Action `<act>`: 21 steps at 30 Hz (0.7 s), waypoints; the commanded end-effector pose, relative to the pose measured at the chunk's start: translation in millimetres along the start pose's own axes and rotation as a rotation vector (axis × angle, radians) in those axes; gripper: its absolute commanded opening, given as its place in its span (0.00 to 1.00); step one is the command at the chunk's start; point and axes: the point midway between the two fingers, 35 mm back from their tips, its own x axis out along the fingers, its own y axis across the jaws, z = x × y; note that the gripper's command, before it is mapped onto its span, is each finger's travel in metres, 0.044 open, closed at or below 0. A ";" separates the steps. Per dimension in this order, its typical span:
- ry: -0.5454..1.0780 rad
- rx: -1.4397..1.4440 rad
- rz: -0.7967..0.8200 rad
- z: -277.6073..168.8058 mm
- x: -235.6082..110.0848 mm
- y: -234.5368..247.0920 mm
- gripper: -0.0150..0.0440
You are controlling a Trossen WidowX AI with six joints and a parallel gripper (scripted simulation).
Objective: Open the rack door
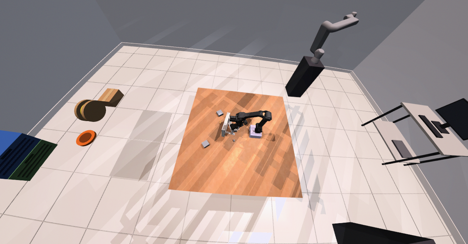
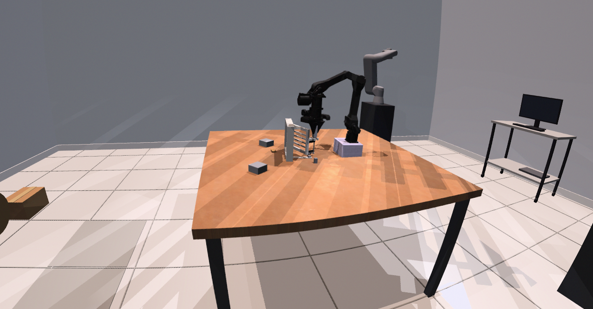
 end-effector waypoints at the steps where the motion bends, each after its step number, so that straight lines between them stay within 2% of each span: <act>1: -0.006 -0.075 0.007 2.4 -0.1 -6.6 0.28; 21: -0.008 -0.341 0.003 17.9 0.3 -45.7 0.28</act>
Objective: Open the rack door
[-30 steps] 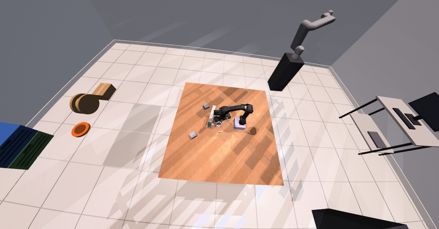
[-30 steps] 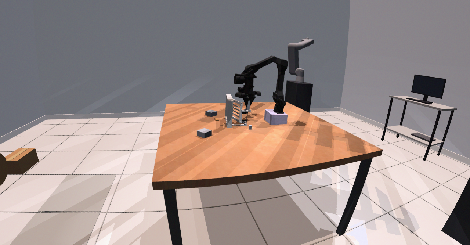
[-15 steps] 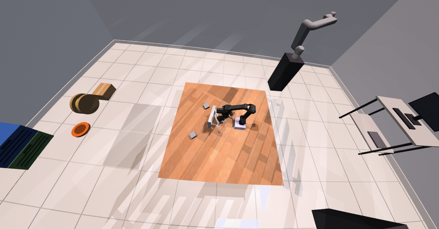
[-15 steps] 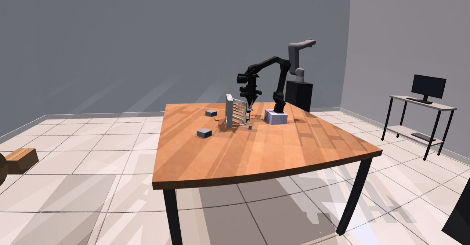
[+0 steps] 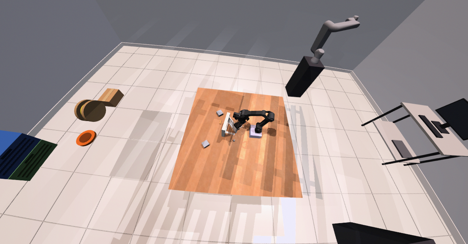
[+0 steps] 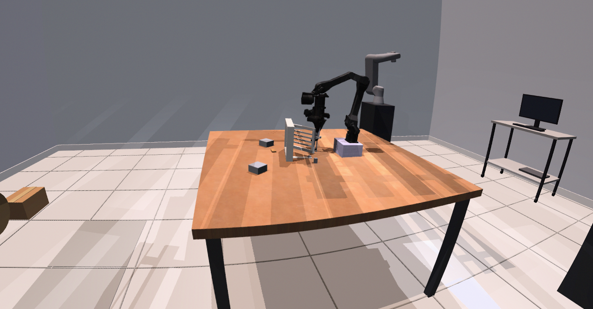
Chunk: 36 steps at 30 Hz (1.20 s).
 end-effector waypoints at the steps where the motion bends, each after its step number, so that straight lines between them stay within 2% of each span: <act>1: -0.007 -0.062 0.004 2.3 0.0 -5.6 0.28; 36: -0.009 -0.489 -0.003 30.5 0.0 -66.6 0.28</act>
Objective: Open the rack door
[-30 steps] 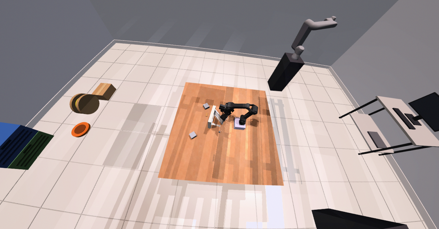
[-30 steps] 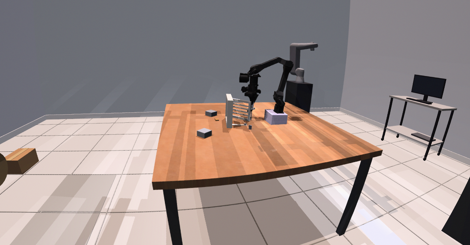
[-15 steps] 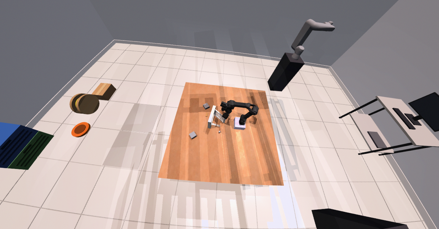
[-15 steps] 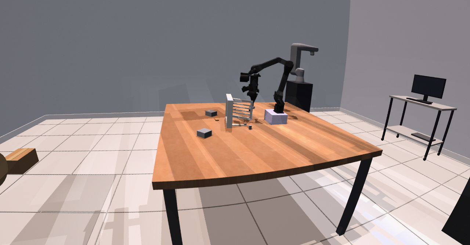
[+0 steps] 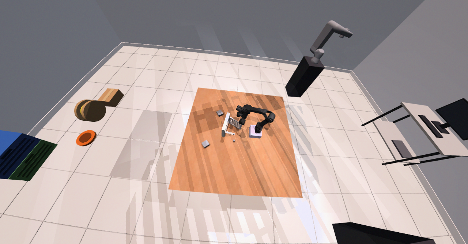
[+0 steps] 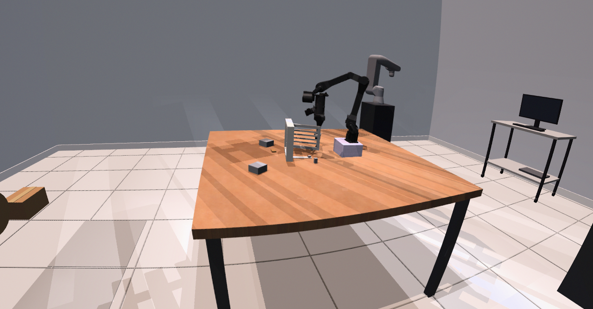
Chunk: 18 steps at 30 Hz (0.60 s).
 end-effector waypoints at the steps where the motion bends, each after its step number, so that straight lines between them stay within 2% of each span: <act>1: -0.001 -0.062 -0.001 2.5 0.2 -6.4 0.28; 18: -0.001 -0.284 -0.004 13.5 0.0 -40.0 0.28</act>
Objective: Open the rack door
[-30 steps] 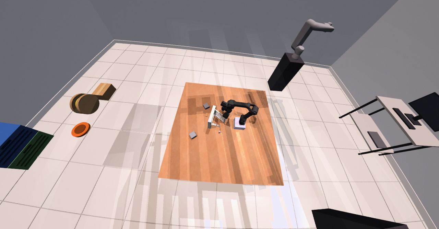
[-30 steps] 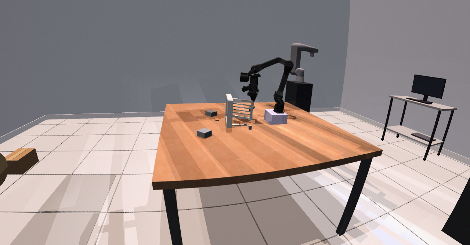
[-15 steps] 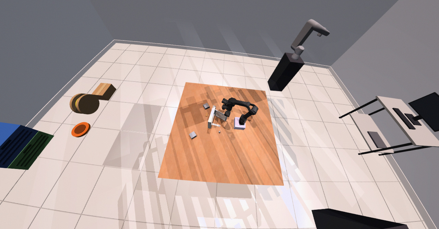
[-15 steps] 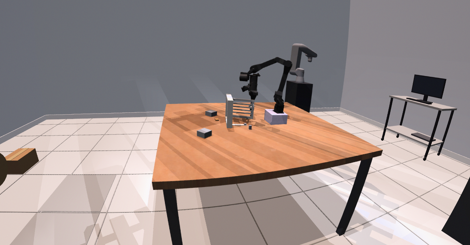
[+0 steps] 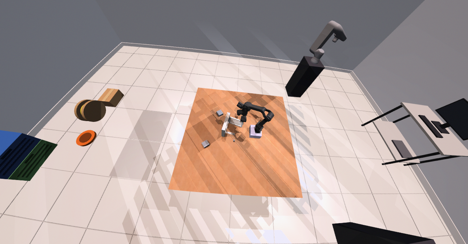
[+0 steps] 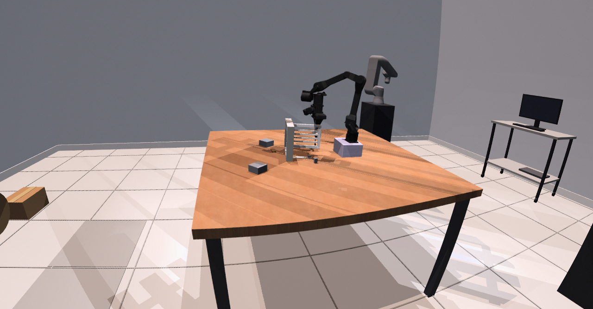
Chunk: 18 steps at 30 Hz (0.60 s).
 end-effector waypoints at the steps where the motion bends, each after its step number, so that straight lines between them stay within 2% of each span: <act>1: 0.000 -0.065 -0.001 2.2 0.2 -7.5 0.28; 16: 0.000 -0.097 -0.001 2.8 0.2 -13.0 0.28; 18: 0.000 -0.097 -0.001 2.8 0.2 -13.0 0.37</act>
